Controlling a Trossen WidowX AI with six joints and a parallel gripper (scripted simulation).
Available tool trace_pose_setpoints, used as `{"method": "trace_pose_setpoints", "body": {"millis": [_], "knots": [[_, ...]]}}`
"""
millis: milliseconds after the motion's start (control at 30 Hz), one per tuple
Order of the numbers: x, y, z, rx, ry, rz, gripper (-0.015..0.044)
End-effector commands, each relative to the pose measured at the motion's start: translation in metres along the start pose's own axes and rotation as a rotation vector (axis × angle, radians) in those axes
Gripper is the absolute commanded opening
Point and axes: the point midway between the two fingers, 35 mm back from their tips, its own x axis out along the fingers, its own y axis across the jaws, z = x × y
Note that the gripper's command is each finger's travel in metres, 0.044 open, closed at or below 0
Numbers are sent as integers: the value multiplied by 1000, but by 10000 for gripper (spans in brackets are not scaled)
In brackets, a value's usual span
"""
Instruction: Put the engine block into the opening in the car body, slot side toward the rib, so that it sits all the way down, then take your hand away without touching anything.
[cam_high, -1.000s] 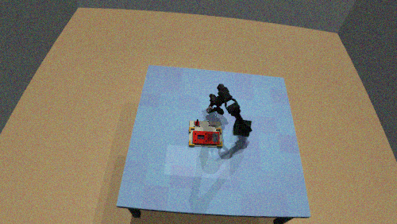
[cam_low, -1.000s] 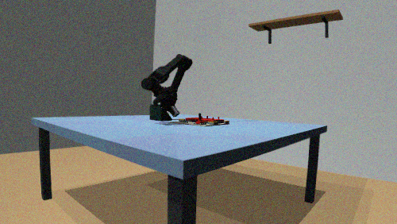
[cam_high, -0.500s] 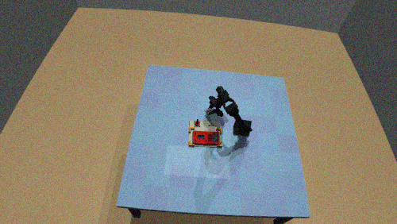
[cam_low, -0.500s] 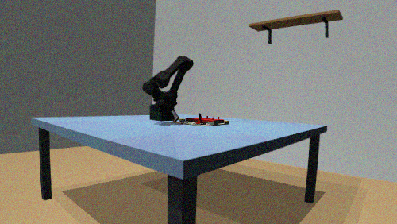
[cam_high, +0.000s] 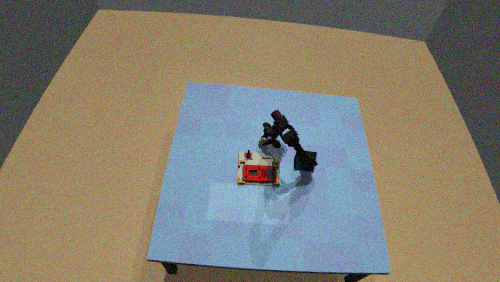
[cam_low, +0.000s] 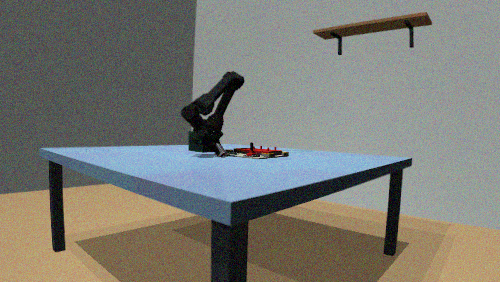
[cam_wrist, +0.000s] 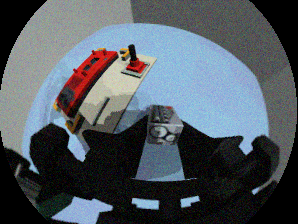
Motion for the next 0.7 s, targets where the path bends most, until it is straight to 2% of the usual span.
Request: {"method": "trace_pose_setpoints", "body": {"millis": [0, 467, 667], "knots": [[0, 0, 0, -1, 1, 0, 79], [0, 0, 0, -1, 1, 0, 440], [-1, 0, 0, 0, 1, 0, 440]]}}
